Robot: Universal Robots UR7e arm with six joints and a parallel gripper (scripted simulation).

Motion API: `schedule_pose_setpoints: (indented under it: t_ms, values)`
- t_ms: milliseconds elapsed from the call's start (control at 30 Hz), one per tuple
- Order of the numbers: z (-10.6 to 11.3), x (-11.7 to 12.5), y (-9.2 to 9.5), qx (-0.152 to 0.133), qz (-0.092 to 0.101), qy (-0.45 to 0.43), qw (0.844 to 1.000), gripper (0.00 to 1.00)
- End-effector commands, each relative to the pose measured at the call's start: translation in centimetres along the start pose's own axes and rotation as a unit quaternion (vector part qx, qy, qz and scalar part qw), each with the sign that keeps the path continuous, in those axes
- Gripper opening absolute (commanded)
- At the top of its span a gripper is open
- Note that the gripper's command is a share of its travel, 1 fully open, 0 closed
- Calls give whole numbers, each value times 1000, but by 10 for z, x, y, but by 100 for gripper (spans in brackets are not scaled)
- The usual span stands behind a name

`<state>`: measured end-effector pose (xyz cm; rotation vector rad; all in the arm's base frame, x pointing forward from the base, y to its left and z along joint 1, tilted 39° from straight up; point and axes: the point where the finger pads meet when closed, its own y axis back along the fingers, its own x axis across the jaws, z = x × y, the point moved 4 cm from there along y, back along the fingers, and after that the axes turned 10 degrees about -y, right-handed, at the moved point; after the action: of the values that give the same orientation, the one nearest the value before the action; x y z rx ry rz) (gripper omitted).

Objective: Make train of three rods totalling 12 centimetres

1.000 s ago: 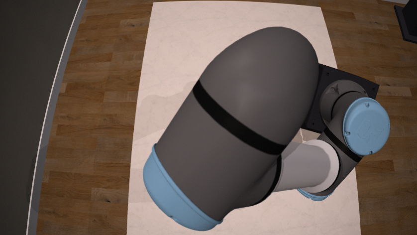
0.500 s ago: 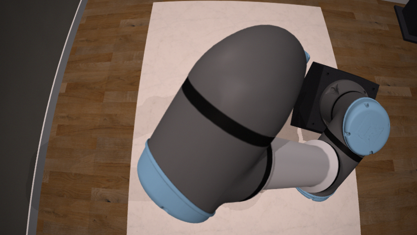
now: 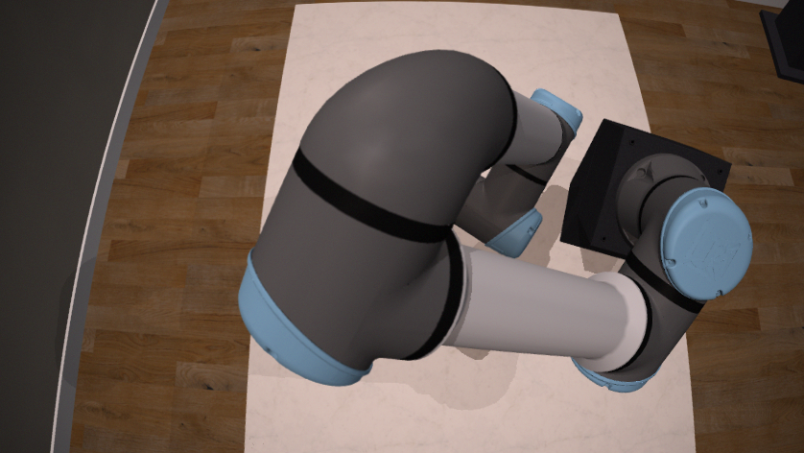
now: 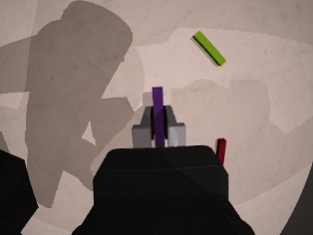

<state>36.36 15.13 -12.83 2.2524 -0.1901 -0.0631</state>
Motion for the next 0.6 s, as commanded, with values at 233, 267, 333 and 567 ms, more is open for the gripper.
schedule_pose_setpoints:
  t_ms: [233, 267, 333, 567]
  values:
    - [0, 0, -29, 0, 1, 0, 1000, 24]
    - [0, 0, -30, 0, 1, 0, 1000, 24]
    - [0, 0, -31, 0, 1, 0, 1000, 24]
    - [0, 0, -31, 0, 1, 0, 1000, 24]
